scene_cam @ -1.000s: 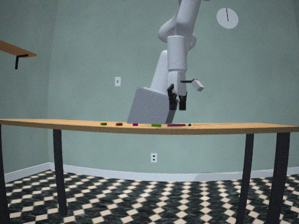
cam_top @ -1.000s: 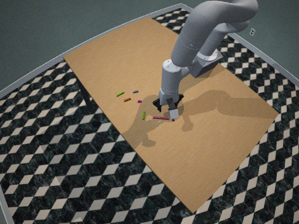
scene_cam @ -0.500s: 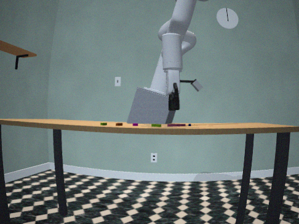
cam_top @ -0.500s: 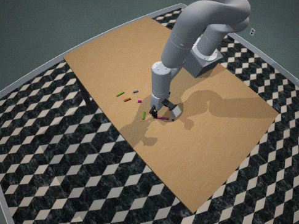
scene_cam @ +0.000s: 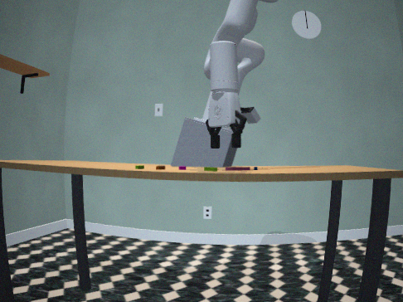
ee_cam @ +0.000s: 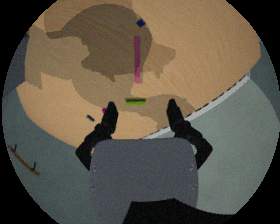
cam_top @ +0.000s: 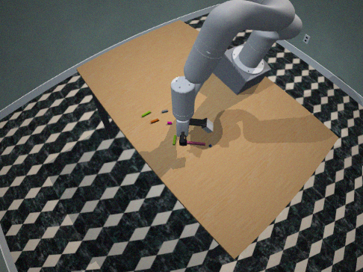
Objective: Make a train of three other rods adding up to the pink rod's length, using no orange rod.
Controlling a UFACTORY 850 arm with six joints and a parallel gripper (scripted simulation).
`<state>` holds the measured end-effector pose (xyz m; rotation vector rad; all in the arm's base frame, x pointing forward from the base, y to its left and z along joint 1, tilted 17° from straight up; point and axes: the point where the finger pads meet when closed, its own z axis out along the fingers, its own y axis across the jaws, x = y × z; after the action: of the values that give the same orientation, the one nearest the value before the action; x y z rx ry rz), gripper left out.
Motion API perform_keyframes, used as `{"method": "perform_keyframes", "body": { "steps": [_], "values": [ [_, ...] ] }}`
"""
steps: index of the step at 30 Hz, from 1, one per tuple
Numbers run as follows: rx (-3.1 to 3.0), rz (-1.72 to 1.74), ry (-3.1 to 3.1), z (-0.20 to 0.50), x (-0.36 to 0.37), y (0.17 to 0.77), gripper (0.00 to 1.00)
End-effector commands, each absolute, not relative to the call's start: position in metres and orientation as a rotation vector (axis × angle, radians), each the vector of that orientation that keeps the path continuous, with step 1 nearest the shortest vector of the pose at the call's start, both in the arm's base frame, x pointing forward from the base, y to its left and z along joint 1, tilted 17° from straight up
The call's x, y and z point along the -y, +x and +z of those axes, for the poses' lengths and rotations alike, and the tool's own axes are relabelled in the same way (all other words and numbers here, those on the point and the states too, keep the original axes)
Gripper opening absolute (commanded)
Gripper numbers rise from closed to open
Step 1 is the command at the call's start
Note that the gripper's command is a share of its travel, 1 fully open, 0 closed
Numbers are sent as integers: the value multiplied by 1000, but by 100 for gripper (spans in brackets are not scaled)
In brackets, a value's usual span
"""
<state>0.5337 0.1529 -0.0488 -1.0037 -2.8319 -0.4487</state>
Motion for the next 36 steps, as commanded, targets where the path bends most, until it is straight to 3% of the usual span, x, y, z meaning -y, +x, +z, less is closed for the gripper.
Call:
{"method": "perform_keyframes", "body": {
  "steps": [1,16,36],
  "values": [
    [2933,-473,-772,-50,-146,546,100],
    [3123,-456,61,-54,-118,582,100],
    [3125,-454,88,-54,-118,583,100]
  ]
}}
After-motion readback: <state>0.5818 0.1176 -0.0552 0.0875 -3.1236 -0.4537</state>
